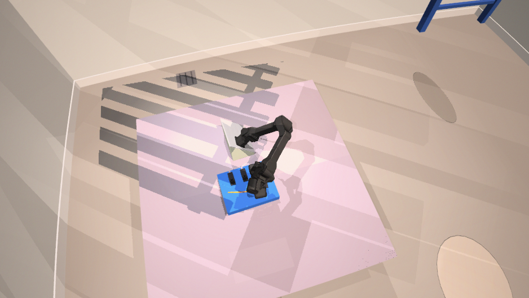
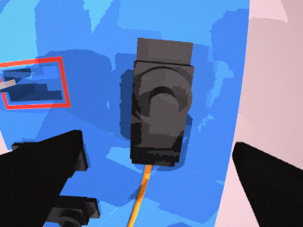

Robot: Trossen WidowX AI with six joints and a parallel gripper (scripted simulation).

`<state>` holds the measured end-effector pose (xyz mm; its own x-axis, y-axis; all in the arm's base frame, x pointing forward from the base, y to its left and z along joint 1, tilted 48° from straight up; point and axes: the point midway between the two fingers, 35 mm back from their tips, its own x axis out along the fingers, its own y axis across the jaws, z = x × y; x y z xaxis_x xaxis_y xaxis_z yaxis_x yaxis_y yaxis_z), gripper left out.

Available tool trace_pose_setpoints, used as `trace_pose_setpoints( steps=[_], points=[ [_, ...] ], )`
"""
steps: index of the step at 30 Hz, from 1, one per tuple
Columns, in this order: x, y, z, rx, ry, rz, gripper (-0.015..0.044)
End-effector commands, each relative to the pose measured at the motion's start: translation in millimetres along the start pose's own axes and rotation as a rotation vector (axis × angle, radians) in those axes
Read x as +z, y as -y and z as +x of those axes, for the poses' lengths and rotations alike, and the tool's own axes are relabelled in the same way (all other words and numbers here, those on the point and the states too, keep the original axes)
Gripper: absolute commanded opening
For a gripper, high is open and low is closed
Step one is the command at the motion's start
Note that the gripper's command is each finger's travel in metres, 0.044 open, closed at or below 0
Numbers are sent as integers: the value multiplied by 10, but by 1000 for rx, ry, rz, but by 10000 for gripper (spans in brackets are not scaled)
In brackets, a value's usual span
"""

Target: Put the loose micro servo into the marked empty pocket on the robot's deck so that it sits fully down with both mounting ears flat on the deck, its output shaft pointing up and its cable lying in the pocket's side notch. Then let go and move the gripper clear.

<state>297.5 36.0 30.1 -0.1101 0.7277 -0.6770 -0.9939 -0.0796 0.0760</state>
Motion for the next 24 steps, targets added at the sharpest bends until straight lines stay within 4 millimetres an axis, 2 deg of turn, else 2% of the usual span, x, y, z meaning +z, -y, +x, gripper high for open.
trace_pose_setpoints(
  steps=[1,4,16,22,24],
  points=[
    [7,-15,79,4,5,6,440],
    [8,-16,102,4,5,6,440],
    [8,-16,102,4,5,6,125],
    [8,-16,102,4,5,6,85],
    [7,-15,74,4,5,7,32]
  ],
)
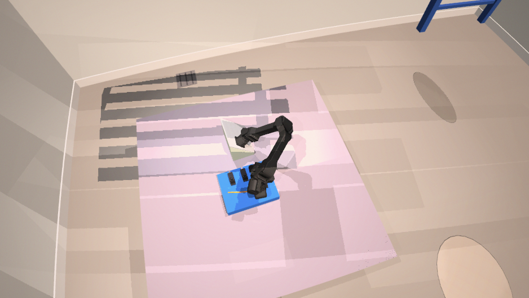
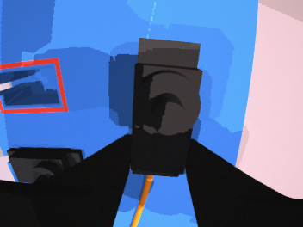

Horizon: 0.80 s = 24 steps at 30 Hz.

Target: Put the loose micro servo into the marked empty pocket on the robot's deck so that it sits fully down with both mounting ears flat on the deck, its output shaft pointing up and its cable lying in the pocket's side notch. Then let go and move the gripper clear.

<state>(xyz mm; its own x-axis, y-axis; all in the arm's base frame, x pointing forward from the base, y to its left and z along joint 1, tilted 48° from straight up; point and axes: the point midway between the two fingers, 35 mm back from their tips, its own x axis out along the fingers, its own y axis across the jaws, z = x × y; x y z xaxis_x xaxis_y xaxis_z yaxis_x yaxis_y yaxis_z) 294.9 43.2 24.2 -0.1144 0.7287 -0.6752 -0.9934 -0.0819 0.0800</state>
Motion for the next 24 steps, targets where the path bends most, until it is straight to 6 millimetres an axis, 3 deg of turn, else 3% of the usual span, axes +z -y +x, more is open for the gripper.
trace_pose_setpoints(
  steps=[1,6,24],
  points=[
    [0,3,-48,0,2,5,6],
    [14,-41,-282,0,2,5,0],
    [62,-183,-293,1,2,6,0]
  ],
)
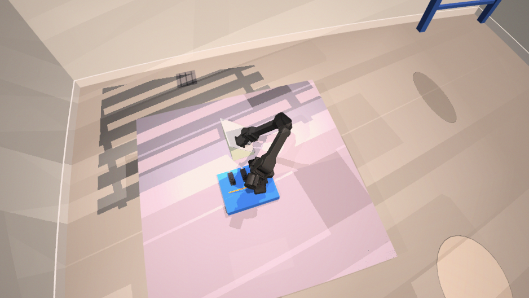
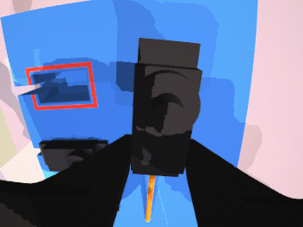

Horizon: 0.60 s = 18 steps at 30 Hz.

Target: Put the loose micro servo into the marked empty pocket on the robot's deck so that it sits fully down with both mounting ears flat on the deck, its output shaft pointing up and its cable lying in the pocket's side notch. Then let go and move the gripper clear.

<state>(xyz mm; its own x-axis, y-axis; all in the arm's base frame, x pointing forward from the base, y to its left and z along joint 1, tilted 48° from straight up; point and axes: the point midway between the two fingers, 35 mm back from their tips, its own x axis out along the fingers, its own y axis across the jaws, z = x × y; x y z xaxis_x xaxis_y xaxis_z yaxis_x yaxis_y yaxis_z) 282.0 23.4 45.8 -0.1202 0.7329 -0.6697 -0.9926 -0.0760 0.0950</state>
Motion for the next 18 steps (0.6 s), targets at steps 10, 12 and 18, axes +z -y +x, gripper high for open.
trace_pose_setpoints(
  steps=[10,12,18],
  points=[
    [216,-45,-16,-5,-4,25,0],
    [216,-45,-16,-5,-4,76,0],
    [216,-45,-16,-5,-3,281,0]
  ],
)
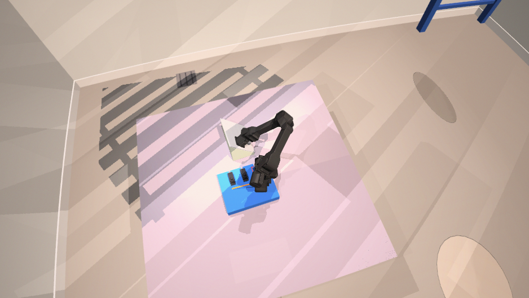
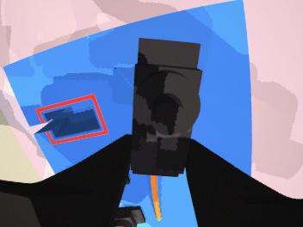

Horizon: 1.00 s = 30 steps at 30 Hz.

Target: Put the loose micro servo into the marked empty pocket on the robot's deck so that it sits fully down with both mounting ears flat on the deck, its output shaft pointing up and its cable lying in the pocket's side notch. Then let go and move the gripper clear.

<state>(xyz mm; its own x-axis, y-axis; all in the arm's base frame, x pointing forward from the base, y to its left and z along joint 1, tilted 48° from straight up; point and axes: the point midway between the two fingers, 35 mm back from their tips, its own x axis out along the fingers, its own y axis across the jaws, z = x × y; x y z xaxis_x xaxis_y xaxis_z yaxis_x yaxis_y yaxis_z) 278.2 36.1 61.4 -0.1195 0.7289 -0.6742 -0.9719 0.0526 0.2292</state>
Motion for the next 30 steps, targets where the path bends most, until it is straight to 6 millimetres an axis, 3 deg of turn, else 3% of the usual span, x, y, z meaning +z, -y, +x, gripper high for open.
trace_pose_setpoints(
  steps=[1,30],
  points=[
    [15,-4,-10,-3,3,128,0],
    [16,-4,-10,-2,5,1112,0]
  ],
)
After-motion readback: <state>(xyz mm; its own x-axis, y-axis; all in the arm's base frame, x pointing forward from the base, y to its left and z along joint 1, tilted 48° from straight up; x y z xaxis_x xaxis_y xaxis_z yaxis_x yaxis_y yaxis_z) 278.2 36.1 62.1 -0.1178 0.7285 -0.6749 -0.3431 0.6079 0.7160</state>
